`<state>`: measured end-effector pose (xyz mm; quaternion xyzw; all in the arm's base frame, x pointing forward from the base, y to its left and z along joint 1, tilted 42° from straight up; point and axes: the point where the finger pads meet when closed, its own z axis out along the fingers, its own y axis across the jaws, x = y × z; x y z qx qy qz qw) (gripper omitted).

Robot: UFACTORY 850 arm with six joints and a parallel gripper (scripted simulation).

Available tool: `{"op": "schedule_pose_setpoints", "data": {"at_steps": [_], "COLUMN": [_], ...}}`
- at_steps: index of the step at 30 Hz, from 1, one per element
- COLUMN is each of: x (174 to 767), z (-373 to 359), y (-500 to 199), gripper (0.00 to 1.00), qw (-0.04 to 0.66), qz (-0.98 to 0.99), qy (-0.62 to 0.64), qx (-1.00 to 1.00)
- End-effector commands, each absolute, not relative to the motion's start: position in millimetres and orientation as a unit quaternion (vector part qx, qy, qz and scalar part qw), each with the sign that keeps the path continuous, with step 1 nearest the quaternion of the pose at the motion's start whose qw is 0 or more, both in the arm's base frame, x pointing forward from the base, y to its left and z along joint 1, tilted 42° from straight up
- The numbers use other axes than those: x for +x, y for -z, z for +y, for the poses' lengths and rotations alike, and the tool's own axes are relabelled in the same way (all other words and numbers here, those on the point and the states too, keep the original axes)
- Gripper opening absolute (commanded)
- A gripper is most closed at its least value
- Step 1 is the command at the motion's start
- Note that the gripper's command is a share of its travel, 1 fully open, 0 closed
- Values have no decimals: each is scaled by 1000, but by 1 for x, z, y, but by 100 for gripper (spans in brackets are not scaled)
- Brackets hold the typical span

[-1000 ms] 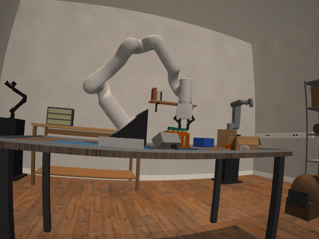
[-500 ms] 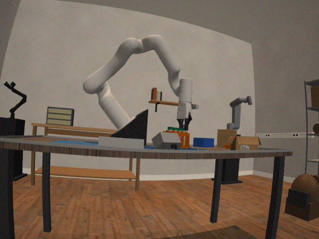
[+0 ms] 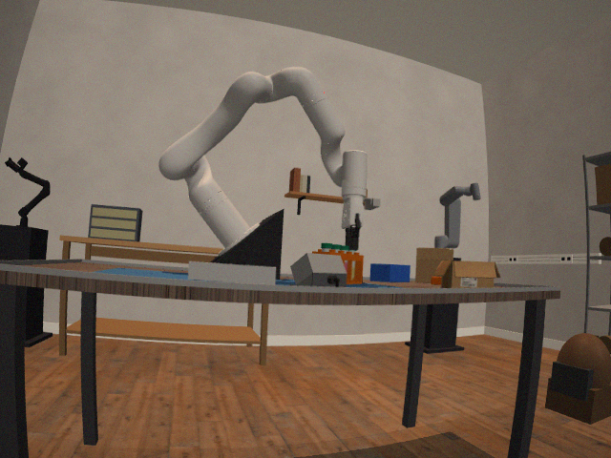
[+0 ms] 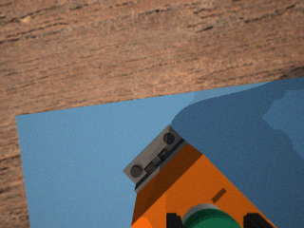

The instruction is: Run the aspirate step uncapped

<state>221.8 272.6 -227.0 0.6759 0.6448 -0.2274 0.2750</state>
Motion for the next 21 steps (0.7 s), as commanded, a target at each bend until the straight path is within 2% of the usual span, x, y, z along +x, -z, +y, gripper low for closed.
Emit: {"op": "schedule_pose_setpoints", "data": {"at_steps": [1, 10, 21], "x": [222, 222, 222], "z": [274, 274, 274], "y": [227, 227, 227], "gripper": [0, 0, 0], "qw": [275, 275, 203], "qz": [645, 645, 804], "qy": [226, 226, 292], "qx": [677, 677, 476]}}
